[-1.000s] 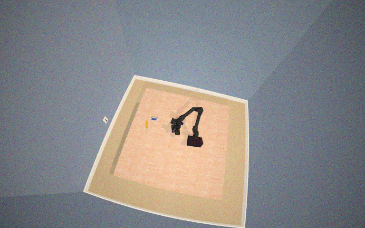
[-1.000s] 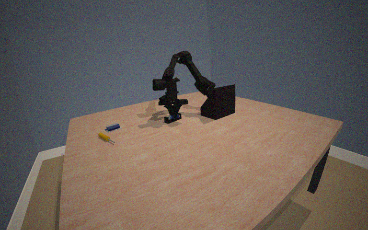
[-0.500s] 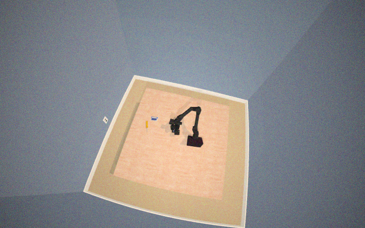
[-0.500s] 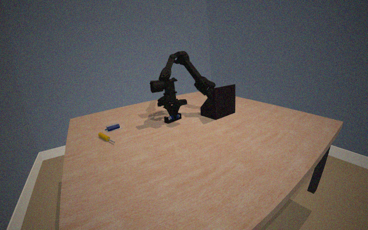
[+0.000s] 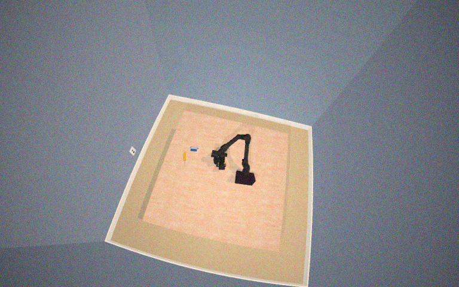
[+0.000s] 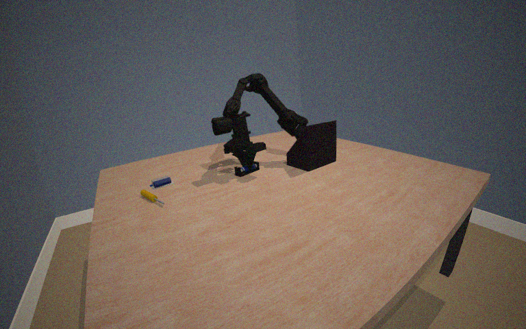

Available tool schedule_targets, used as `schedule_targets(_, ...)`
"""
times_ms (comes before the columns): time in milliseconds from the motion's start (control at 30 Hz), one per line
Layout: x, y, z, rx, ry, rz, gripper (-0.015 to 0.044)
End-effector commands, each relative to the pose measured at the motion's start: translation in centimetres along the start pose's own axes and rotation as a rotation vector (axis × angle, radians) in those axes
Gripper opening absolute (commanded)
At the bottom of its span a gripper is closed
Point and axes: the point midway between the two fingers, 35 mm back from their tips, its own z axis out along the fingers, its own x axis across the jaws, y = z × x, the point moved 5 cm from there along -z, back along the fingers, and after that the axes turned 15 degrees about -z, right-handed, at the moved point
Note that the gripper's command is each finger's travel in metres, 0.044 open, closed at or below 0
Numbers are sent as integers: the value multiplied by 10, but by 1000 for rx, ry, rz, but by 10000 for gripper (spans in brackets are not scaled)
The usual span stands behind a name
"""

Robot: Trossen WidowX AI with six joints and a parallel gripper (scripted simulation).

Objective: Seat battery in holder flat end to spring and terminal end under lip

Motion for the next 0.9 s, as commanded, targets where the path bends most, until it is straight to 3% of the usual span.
schedule_targets(0, -1, 1, 1, 15, -1, -2, 72)
schedule_targets(833, -5, 13, 0, 20, 6, -1, 72)
schedule_targets(867, -5, 13, 0, 20, 6, -1, 98)
